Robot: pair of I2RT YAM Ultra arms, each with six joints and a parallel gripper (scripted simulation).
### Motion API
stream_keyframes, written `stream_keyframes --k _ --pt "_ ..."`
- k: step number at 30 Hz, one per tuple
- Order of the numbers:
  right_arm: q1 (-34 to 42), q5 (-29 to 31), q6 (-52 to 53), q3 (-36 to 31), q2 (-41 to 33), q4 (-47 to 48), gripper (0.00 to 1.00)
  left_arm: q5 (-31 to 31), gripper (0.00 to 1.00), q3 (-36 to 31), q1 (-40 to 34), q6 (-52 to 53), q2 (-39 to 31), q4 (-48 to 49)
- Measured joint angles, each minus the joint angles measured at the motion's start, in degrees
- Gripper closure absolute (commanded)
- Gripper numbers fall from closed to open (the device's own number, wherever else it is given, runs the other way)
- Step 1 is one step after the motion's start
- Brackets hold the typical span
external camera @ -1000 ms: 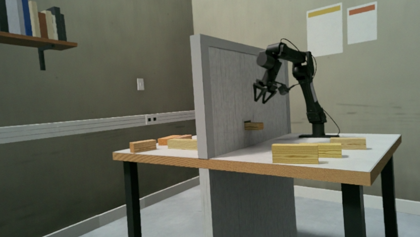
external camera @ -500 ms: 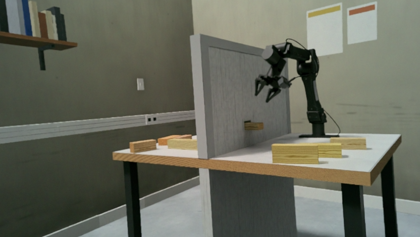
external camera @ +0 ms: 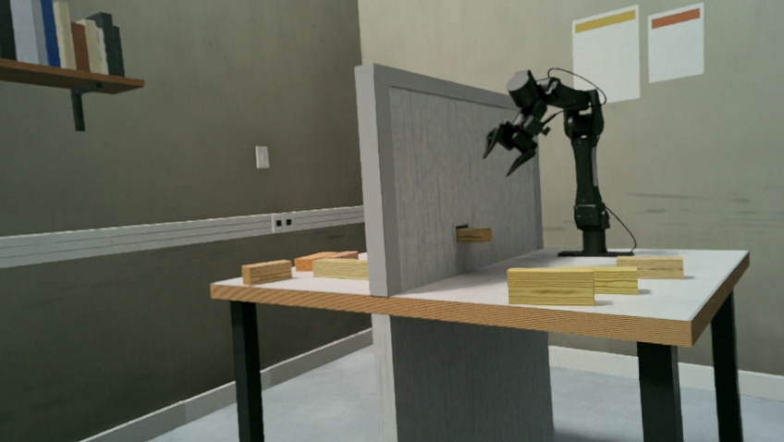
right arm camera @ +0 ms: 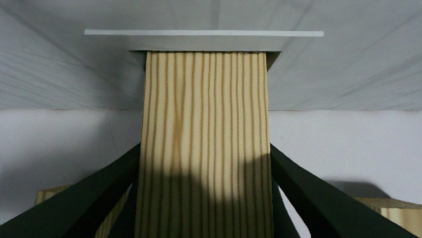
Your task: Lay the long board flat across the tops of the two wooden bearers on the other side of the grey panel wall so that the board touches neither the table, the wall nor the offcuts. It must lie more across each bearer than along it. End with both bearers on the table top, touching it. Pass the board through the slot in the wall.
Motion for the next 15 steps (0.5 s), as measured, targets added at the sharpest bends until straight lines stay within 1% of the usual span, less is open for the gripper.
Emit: stream_keyframes --k 8,15 --pt "0.0 0.0 0.0 0.0 0.0 0.0 1.00 -2.9 0.26 -6.6 1.1 11.4 -6.2 9.6" --pt "0.0 0.0 0.0 0.0 0.0 0.0 1.00 -5.6 0.26 -14.4 2.6 22.6 -13.1 19.1"
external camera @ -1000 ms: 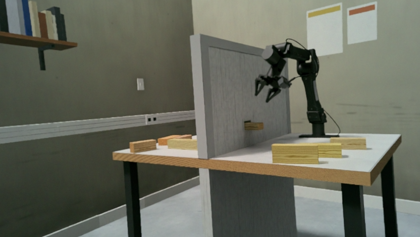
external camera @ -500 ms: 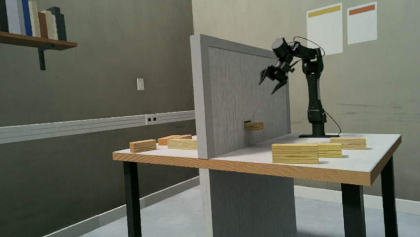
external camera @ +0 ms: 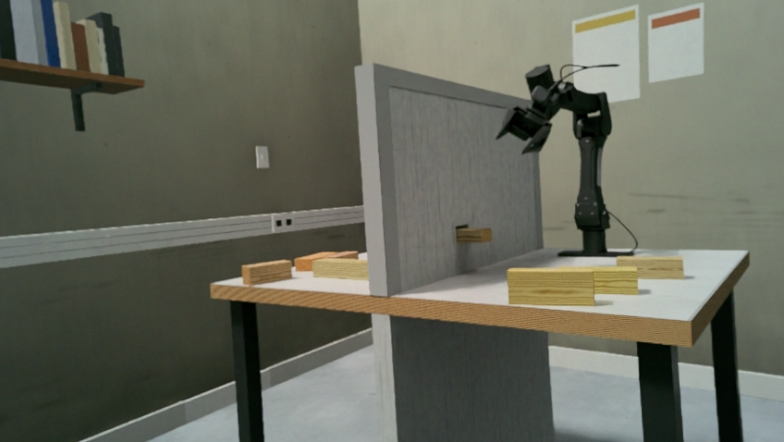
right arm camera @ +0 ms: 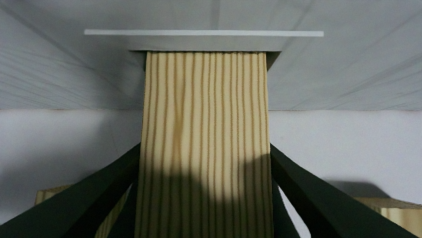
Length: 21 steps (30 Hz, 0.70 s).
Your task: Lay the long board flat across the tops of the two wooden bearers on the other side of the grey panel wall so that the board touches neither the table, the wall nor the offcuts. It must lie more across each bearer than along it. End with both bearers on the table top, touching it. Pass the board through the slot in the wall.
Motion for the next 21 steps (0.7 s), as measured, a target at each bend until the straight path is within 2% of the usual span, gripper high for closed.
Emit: stream_keyframes --k 5,11,21 --pt "0.0 0.0 0.0 0.0 0.0 0.0 1.00 -2.4 0.26 -5.7 1.1 9.9 -6.3 8.3" --pt "0.0 0.0 0.0 0.0 0.0 0.0 1.00 -3.4 0.26 -10.9 2.2 17.1 -9.9 15.5" --pt "0.0 0.0 0.0 0.0 0.0 0.0 1.00 -7.2 0.26 -21.9 4.5 33.9 -20.4 30.1"
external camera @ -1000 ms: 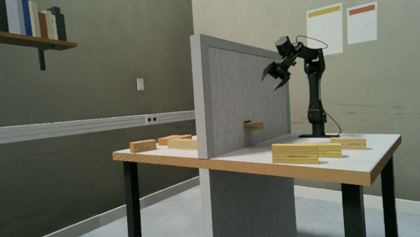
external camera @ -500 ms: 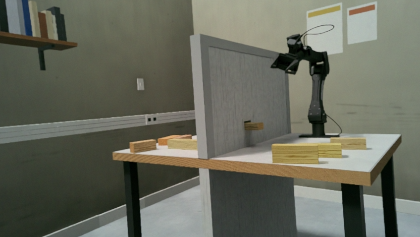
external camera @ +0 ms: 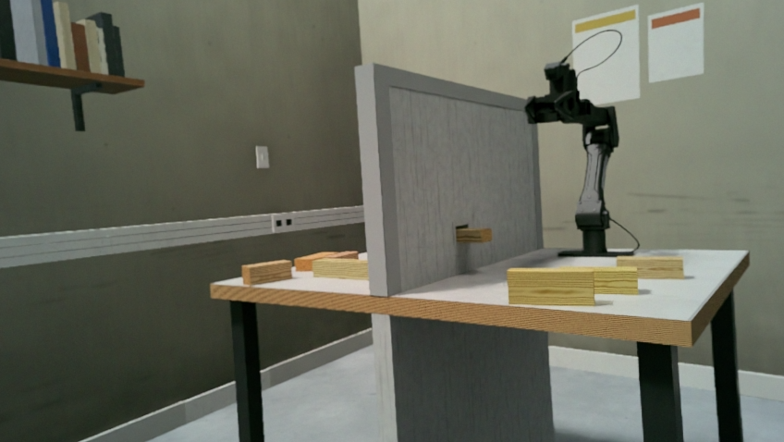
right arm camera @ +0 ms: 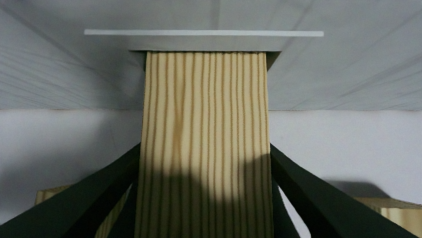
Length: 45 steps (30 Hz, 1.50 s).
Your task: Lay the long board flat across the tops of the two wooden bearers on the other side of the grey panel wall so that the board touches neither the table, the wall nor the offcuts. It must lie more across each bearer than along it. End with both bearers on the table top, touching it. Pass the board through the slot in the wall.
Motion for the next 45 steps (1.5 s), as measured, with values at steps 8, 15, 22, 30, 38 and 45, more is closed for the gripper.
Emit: stream_keyframes --k 8,15,22,30,38,45 --pt "0.0 0.0 0.0 0.0 0.0 0.0 1.00 0.6 0.26 -1.7 0.6 1.1 -0.5 2.9" --pt "0.0 0.0 0.0 0.0 0.0 0.0 1.00 0.6 0.26 -1.3 0.5 1.3 -0.2 3.4" --pt "0.0 0.0 0.0 0.0 0.0 0.0 1.00 0.5 0.26 -1.3 0.4 1.4 -0.2 3.4" --pt "-0.1 -0.2 -0.2 -0.2 -0.1 0.0 1.00 0.3 0.26 -1.3 0.3 1.4 -0.1 3.1" --pt "-1.7 -0.9 -2.1 -0.5 -0.2 -1.1 1.00 0.3 0.26 -1.3 0.3 1.4 -0.1 3.1" --pt "-3.0 -1.3 -4.1 -1.2 -0.7 -2.3 1.00 0.3 0.26 -1.3 0.3 1.4 -0.1 3.1"
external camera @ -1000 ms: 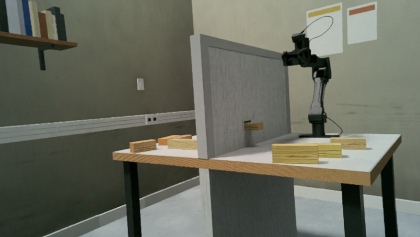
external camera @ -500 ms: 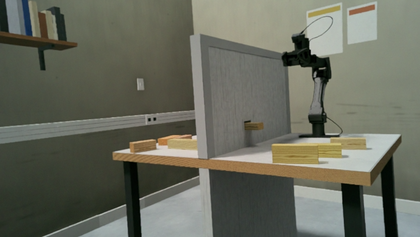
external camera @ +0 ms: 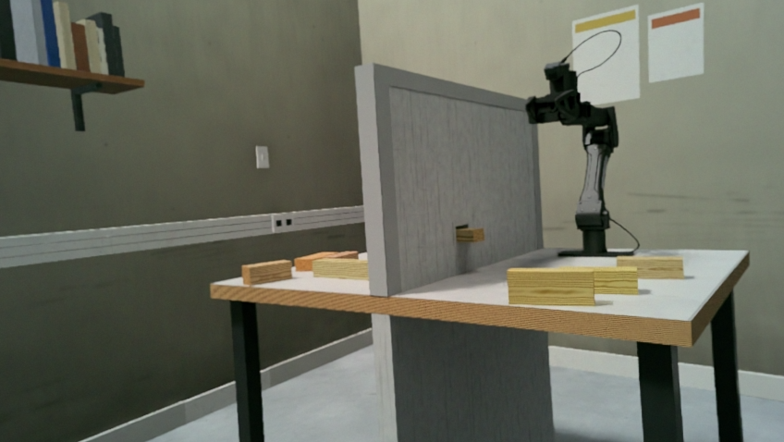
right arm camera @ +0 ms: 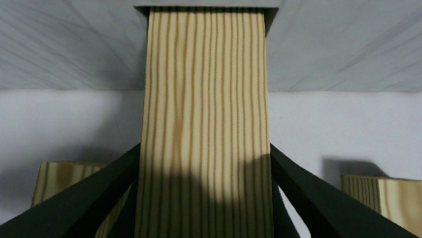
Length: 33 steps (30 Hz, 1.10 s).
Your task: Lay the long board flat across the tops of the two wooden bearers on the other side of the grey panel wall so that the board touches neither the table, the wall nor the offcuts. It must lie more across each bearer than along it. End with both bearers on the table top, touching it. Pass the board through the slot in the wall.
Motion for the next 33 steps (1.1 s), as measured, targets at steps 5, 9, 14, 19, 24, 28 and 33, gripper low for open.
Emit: stream_keyframes --k 5,9,14,19,24,28,33 --pt "-1.4 0.0 -1.5 -0.2 -0.4 -1.3 1.00 0.0 0.26 0.0 0.0 0.0 0.0 0.0" --pt "-2.3 -0.1 -2.4 -0.3 -0.6 -2.1 1.00 0.0 0.26 0.0 0.0 0.0 0.0 0.0" --pt "-2.9 0.0 -3.5 -0.3 -0.8 -2.9 1.00 0.0 0.26 0.0 0.0 0.0 0.0 0.0" --pt "-4.0 -0.4 -5.3 -0.5 -0.9 -4.0 1.00 0.0 0.26 0.0 0.0 0.0 0.0 0.0" --pt "-5.3 -0.7 -7.0 -0.5 -0.9 -5.1 1.00 0.0 0.26 0.0 0.0 0.0 0.0 0.0" --pt "-6.1 -0.9 -7.5 -0.5 -0.9 -5.7 1.00 0.0 0.26 0.0 0.0 0.0 0.0 0.0" --pt "-6.8 -0.9 -9.1 -0.5 -1.1 -6.9 1.00 0.0 0.26 0.0 0.0 0.0 0.0 0.0"
